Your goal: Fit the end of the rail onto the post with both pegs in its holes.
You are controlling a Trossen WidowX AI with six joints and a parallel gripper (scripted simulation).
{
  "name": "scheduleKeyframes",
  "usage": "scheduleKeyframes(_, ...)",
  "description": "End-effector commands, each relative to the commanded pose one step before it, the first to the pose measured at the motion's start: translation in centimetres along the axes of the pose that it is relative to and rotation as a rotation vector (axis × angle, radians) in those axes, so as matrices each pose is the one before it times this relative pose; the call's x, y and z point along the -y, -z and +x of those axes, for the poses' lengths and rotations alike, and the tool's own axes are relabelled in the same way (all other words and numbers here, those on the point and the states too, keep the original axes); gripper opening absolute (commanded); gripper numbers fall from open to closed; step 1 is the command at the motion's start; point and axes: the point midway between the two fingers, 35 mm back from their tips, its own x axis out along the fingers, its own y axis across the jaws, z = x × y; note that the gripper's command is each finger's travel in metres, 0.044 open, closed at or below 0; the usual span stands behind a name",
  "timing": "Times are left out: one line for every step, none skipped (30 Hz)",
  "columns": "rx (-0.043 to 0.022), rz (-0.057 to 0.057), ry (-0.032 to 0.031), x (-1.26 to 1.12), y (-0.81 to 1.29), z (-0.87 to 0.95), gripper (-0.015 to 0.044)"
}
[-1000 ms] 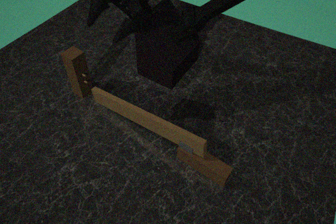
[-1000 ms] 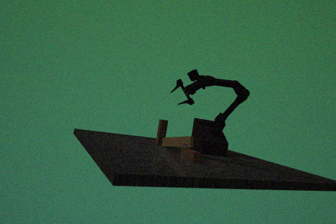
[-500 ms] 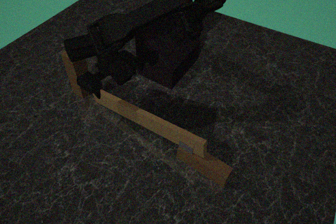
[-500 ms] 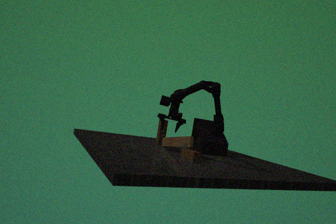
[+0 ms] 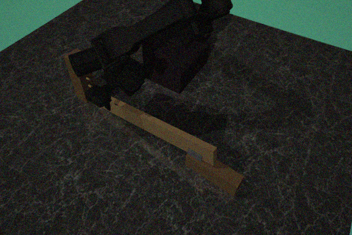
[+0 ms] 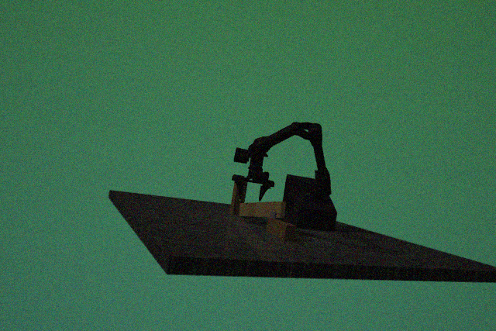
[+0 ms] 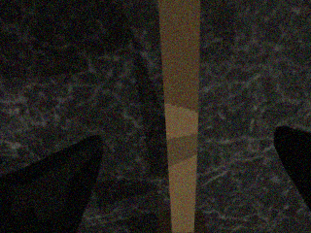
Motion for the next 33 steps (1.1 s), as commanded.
scheduleKeyframes(0.00722, 0.0080, -0.00537, -0.126, 0.024, 0.855, 0.0440)
scheduleKeyframes(-0.00002, 0.0000, 0.00003, 0.012, 0.003, 0.163, 0.0440)
scheduleKeyframes(-0.00002, 0.0000, 0.00003, 0.011, 0.003, 0.163, 0.0440)
scheduleKeyframes(-0.00001, 0.0000, 0.00002, 0.010, 0.002, 0.163, 0.0440)
scheduleKeyframes(0.00000, 0.0000, 0.00002, 0.009, 0.002, 0.162, 0.0440)
scheduleKeyframes(0.00001, 0.0000, 0.00002, 0.008, 0.002, 0.162, 0.0440)
scheduleKeyframes(0.00002, 0.0000, 0.00002, 0.008, 0.001, 0.162, 0.0440)
scheduleKeyframes(0.00003, 0.0000, 0.00002, 0.007, 0.001, 0.162, 0.0440)
scheduleKeyframes(0.00004, 0.0000, 0.00001, 0.006, 0.000, 0.162, 0.0440)
scheduleKeyframes(0.00004, 0.0000, 0.00001, 0.005, 0.000, 0.161, 0.0440)
scheduleKeyframes(0.00005, 0.0000, 0.00001, 0.004, 0.000, 0.161, 0.0440)
scheduleKeyframes(0.00006, 0.0000, 0.00001, 0.003, -0.001, 0.161, 0.0440)
scheduleKeyframes(0.00007, 0.0000, 0.00000, 0.003, -0.001, 0.161, 0.0440)
scheduleKeyframes(0.00008, 0.0000, 0.00000, 0.002, -0.001, 0.161, 0.0440)
scheduleKeyframes(0.00009, 0.0000, 0.00000, 0.001, -0.002, 0.161, 0.0440)
scheduleKeyframes(0.00010, 0.0000, 0.00000, 0.000, -0.002, 0.160, 0.0440)
scheduleKeyframes(0.00010, 0.0000, -0.00001, -0.001, -0.002, 0.160, 0.0440)
scheduleKeyframes(0.00011, 0.0000, -0.00001, -0.002, -0.003, 0.160, 0.0440)
scheduleKeyframes(0.00012, 0.0000, -0.00001, -0.002, -0.003, 0.160, 0.0440)
scheduleKeyframes(0.00013, 0.0000, -0.00001, -0.003, -0.003, 0.159, 0.0440)
scheduleKeyframes(0.00014, 0.0000, -0.00002, -0.004, -0.004, 0.159, 0.0440)
scheduleKeyframes(0.00015, 0.0000, -0.00002, -0.005, -0.004, 0.159, 0.0440)
scheduleKeyframes(0.00015, 0.0000, -0.00002, -0.006, -0.004, 0.159, 0.0440)
scheduleKeyframes(0.00016, 0.0000, -0.00003, -0.007, -0.005, 0.159, 0.0440)
scheduleKeyframes(0.00017, 0.0000, -0.00003, -0.007, -0.005, 0.158, 0.0440)
scheduleKeyframes(0.00018, 0.0000, -0.00003, -0.008, -0.005, 0.158, 0.0440)
scheduleKeyframes(0.00019, 0.0000, -0.00004, -0.009, -0.005, 0.158, 0.0440)
scheduleKeyframes(0.00019, 0.0000, -0.00004, -0.010, -0.006, 0.158, 0.0440)
scheduleKeyframes(0.00020, 0.0000, -0.00004, -0.011, -0.006, 0.157, 0.0440)
scheduleKeyframes(0.00021, 0.0000, -0.00005, -0.012, -0.006, 0.157, 0.0440)
scheduleKeyframes(0.00022, 0.0000, -0.00005, -0.012, -0.006, 0.156, 0.0440)
scheduleKeyframes(0.00023, 0.0000, -0.00005, -0.013, -0.007, 0.157, 0.0440)
scheduleKeyframes(0.00024, 0.0000, -0.00006, -0.014, -0.007, 0.157, 0.0440)
